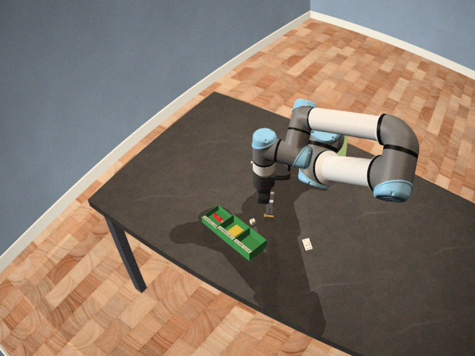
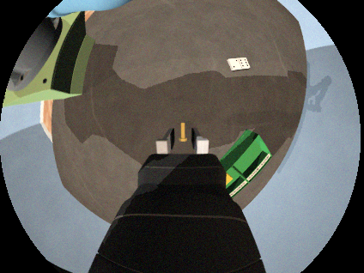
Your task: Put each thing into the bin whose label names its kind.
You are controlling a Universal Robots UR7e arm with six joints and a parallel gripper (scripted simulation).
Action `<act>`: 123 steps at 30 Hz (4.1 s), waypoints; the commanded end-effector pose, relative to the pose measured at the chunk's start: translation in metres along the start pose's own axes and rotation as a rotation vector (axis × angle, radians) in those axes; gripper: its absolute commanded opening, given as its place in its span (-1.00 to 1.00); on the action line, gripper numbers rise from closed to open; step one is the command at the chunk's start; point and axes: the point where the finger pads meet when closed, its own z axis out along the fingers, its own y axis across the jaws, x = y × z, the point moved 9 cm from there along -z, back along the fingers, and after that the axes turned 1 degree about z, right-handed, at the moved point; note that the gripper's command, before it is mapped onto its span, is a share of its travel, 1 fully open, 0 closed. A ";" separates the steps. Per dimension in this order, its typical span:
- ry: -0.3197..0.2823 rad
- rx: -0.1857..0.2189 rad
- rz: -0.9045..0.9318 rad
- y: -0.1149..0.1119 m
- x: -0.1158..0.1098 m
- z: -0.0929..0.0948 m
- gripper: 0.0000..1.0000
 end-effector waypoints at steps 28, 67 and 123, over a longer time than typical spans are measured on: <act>0.004 0.018 0.000 0.002 -0.006 0.031 0.24; 0.004 0.018 0.001 0.001 -0.005 0.043 -1.00; 0.004 0.019 0.000 0.003 -0.005 -0.017 -1.00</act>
